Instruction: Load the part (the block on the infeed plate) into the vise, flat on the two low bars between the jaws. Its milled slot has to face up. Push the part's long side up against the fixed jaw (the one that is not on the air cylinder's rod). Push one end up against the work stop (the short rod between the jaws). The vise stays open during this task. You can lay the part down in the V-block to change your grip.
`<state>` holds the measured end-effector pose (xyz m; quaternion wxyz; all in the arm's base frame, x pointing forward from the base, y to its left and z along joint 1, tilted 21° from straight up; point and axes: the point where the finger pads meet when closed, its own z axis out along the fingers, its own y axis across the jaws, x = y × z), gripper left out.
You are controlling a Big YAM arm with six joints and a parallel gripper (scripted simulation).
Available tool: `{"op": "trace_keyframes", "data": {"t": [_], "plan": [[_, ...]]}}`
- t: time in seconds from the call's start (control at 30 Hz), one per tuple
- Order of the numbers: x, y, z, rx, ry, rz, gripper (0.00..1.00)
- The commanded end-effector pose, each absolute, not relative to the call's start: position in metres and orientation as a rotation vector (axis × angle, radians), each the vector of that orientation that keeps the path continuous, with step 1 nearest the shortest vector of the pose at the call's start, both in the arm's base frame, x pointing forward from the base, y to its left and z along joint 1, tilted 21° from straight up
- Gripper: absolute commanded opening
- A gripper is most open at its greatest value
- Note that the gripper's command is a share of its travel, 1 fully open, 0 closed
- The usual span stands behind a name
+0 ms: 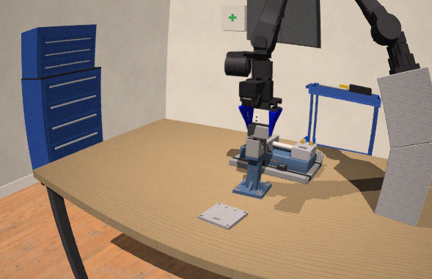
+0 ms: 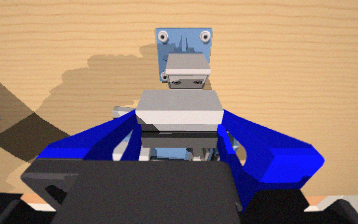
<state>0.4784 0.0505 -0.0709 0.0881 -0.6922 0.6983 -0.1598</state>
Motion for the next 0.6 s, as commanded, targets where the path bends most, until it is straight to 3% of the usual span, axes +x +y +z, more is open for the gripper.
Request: {"op": "trace_keyframes", "data": {"t": [0.0,0.57], "plan": [[0.4912,0.0613,-0.0565,-2.047,2.054,-0.496,0.00],[0.4917,0.0614,-0.0551,-2.045,2.053,-0.498,0.00]]}}
